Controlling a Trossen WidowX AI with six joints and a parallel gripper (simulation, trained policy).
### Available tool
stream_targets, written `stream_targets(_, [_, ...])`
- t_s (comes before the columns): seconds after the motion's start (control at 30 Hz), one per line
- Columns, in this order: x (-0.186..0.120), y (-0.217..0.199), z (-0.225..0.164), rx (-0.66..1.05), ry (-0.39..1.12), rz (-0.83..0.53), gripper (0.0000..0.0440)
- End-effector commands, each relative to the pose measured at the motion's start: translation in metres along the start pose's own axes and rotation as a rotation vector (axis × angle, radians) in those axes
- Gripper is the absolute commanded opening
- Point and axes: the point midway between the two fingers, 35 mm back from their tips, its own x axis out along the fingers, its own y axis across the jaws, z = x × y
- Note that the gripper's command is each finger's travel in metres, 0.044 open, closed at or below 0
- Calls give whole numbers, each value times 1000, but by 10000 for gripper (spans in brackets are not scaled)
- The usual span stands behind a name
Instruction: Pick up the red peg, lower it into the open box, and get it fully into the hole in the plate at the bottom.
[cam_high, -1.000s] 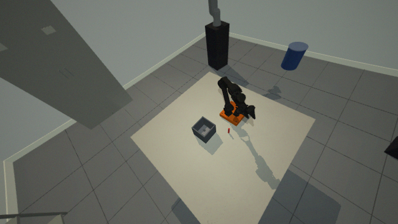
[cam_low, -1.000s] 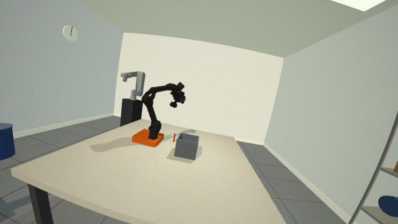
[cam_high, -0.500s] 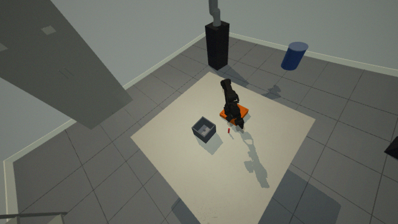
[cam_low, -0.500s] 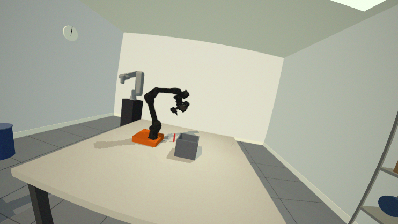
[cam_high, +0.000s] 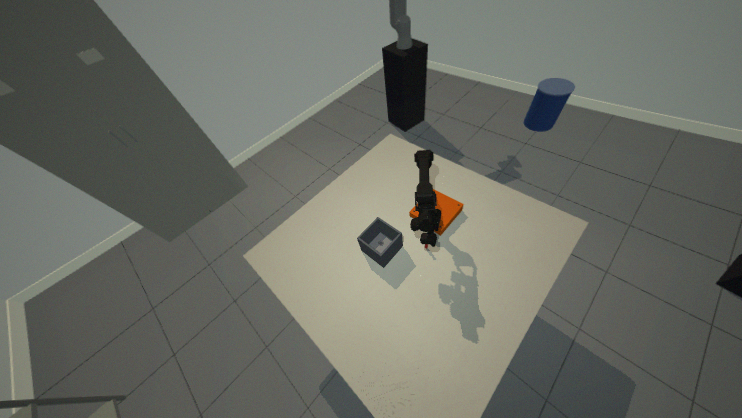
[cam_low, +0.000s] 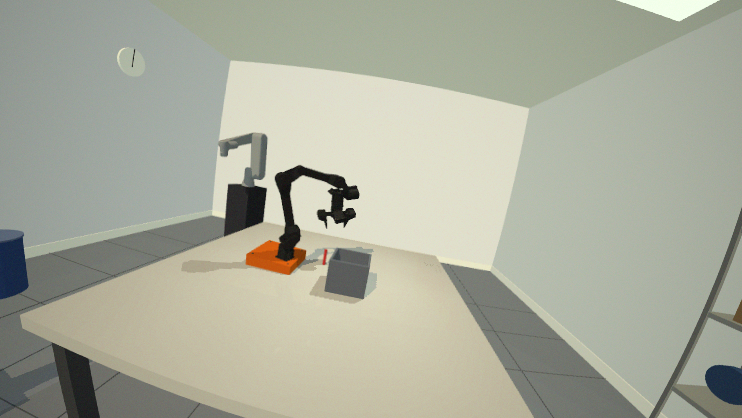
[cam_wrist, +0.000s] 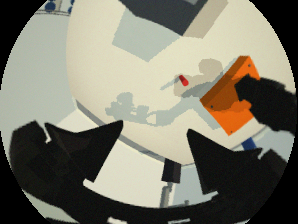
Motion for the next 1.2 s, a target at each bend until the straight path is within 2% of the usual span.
stream_targets(0.0, [11, -7, 11, 48, -22, -49, 440])
stream_targets(0.43, [57, -36, 44, 165, -73, -198, 440])
stream_targets(0.87, [92, -61, 63, 229, -93, -267, 430])
stream_targets(1.07, [106, -67, 69, 253, -101, -272, 402])
stream_targets(1.17, [113, -67, 71, 257, -99, -268, 353])
